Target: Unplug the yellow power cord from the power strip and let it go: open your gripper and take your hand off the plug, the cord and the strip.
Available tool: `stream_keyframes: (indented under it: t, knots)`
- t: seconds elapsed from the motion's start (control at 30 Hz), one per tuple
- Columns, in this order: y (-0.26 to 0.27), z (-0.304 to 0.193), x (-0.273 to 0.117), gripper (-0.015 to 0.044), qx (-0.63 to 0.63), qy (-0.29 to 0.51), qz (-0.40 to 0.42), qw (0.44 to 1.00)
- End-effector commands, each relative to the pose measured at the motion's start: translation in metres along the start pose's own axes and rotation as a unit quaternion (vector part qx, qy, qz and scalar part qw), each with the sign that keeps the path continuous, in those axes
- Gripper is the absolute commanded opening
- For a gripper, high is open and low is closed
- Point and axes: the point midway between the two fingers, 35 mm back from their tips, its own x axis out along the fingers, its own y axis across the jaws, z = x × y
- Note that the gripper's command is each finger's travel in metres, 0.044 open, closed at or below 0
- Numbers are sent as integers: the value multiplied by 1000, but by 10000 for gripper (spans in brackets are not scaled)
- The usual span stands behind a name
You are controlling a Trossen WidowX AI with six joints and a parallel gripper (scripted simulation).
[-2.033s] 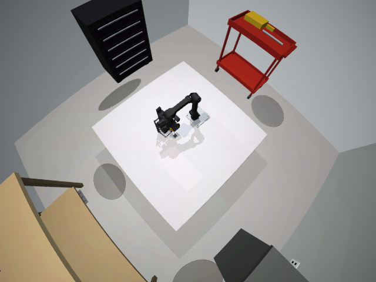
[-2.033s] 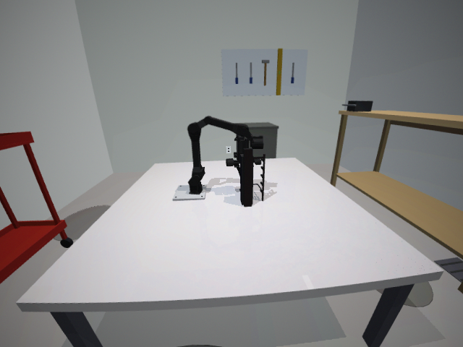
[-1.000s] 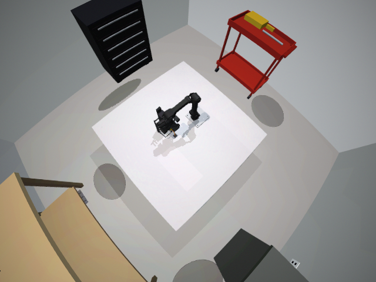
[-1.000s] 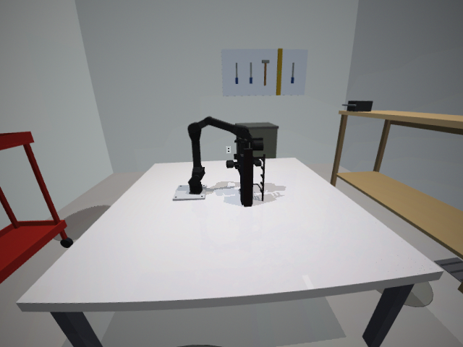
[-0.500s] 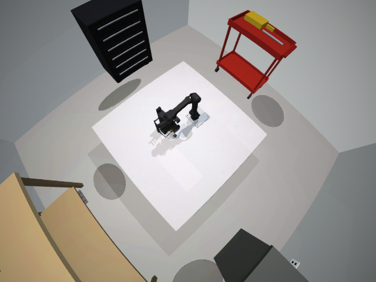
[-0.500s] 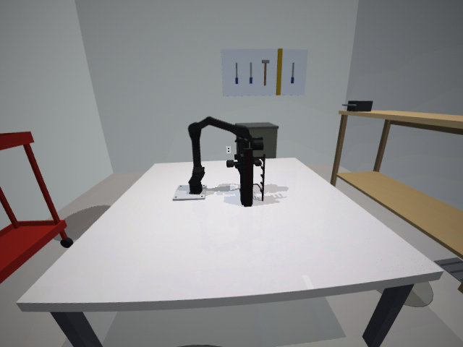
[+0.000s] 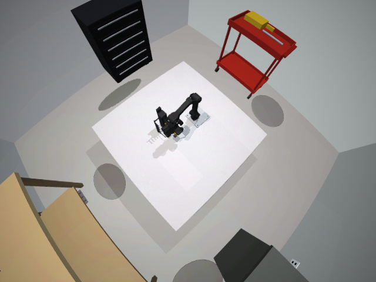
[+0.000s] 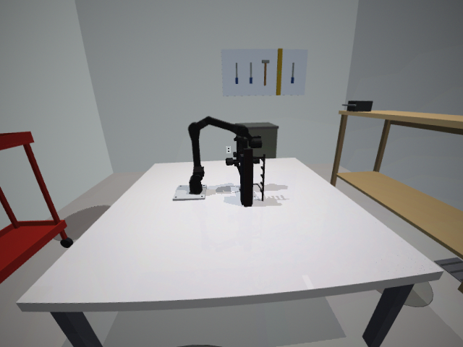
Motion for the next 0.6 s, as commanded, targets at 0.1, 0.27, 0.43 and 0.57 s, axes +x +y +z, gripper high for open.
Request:
stream_keyframes:
  t: [0.1,0.27,0.43,0.57]
  knots:
    - [0,-5,0,184,3,-1,-1,1000]
    - [0,-5,0,315,3,-1,-1,1000]
    - [-2,14,-4,440,3,-2,-1,1000]
    - [-1,49,-11,440,3,-3,-1,1000]
